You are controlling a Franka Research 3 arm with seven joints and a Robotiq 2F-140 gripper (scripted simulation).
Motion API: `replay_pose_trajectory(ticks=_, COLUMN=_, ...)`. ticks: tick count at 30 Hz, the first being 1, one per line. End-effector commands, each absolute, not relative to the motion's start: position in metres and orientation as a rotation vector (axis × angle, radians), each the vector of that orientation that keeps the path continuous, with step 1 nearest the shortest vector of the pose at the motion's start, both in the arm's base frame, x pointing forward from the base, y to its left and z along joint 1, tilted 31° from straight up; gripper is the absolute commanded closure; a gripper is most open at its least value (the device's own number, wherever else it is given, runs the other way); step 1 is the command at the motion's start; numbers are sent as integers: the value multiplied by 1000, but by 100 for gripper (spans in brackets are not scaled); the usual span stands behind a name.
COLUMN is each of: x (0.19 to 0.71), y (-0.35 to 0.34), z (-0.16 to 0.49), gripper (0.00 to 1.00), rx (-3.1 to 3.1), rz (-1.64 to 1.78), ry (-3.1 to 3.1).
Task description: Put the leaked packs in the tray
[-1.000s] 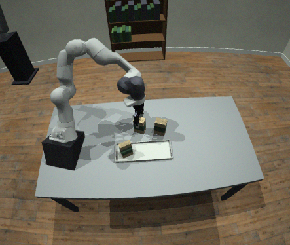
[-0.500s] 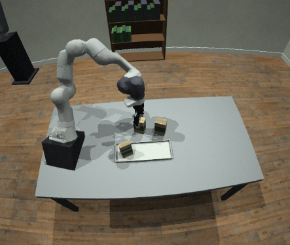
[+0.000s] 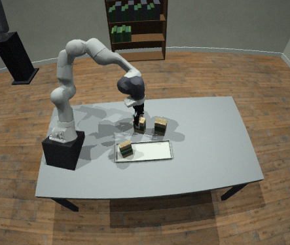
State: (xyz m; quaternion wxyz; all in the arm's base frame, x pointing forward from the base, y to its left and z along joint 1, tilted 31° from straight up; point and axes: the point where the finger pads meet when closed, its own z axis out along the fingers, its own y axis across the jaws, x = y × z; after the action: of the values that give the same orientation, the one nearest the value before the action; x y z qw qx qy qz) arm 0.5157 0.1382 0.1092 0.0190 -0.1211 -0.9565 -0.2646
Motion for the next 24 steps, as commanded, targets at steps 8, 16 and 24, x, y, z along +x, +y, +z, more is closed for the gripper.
replay_pose_trajectory(ticks=8, x=514, y=140, z=107, gripper=75, rx=-368, rz=-822, ry=-2969)
replay_pose_trajectory(ticks=16, x=514, y=140, z=107, gripper=75, rx=-368, rz=-822, ry=-2969)
replay_pose_trajectory(ticks=24, x=514, y=140, z=107, gripper=75, rx=-368, rz=-822, ry=-2969)
